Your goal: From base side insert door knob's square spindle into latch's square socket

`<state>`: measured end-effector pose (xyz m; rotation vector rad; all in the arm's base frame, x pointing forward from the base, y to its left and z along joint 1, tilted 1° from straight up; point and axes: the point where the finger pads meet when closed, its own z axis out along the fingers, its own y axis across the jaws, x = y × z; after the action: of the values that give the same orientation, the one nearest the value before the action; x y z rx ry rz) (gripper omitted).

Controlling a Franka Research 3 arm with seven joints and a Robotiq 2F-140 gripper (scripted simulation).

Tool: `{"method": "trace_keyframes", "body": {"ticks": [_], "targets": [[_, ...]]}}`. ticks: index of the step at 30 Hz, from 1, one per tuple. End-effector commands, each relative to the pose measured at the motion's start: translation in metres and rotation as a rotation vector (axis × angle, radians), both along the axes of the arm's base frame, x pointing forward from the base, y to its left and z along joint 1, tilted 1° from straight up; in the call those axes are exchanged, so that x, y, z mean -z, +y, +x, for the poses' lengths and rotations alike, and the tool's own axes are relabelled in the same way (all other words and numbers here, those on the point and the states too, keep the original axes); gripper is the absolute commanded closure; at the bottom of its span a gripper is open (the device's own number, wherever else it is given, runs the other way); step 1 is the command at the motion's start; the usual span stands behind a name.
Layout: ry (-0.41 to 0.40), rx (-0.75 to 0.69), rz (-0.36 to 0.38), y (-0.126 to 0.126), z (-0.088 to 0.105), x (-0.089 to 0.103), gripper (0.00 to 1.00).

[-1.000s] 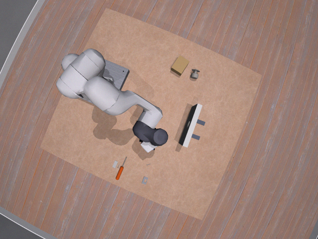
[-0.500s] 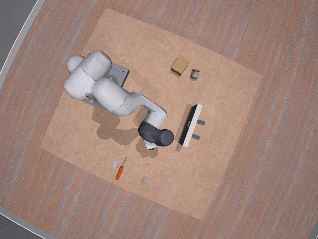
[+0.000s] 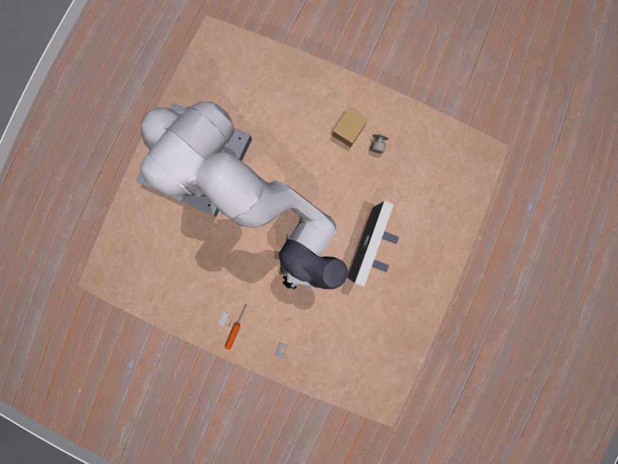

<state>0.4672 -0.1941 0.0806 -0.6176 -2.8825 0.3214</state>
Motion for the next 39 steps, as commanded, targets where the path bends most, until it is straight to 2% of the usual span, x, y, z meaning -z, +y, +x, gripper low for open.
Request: {"method": "trace_keyframes", "body": {"ticks": [1, 12, 14, 16, 31, 39], "targets": [[-0.011, 0.271, -0.065, 0.004, -0.003, 0.007, 0.43], [-0.020, 0.582, -0.135, 0.003, -0.005, 0.020, 0.43], [-0.020, 0.582, -0.135, 0.003, -0.005, 0.020, 0.43], [-0.026, 0.680, -0.163, 0.002, -0.006, 0.025, 0.43], [-0.026, 0.680, -0.163, 0.000, -0.010, 0.036, 0.43], [-0.026, 0.680, -0.163, -0.002, -0.015, 0.052, 0.43]]}}
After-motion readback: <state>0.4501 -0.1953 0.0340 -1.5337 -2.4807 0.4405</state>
